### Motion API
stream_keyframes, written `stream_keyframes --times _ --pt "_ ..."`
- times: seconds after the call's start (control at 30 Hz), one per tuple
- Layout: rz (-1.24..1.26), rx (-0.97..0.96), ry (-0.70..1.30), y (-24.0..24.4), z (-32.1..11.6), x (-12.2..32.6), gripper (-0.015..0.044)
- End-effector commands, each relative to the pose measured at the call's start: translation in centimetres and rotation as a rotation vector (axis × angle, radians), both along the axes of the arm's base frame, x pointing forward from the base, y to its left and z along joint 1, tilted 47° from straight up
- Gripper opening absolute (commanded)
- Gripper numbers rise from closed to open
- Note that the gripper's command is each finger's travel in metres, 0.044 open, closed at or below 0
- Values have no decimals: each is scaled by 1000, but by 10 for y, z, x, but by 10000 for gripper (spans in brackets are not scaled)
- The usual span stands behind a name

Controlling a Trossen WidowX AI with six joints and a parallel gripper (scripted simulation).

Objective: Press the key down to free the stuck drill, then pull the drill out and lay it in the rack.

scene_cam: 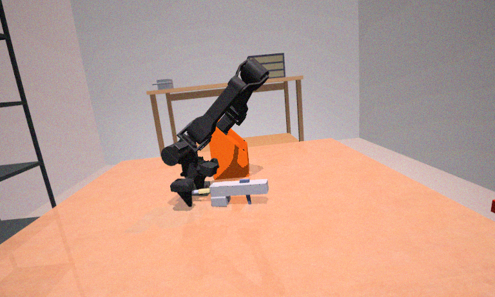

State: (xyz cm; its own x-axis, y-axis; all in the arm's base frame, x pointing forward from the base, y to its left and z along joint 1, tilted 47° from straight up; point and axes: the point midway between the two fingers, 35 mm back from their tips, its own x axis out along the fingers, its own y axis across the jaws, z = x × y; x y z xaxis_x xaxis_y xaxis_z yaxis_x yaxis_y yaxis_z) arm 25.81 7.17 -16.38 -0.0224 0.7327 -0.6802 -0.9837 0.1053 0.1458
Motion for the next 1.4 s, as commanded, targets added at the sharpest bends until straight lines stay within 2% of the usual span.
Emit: stream_keyframes --times 0.0,1.3,1.37 --pt "-3 2 0 2 2 1 440" --pt "-3 3 1 11 8 3 440" --pt "-2 -3 -4 9 6 5 387"
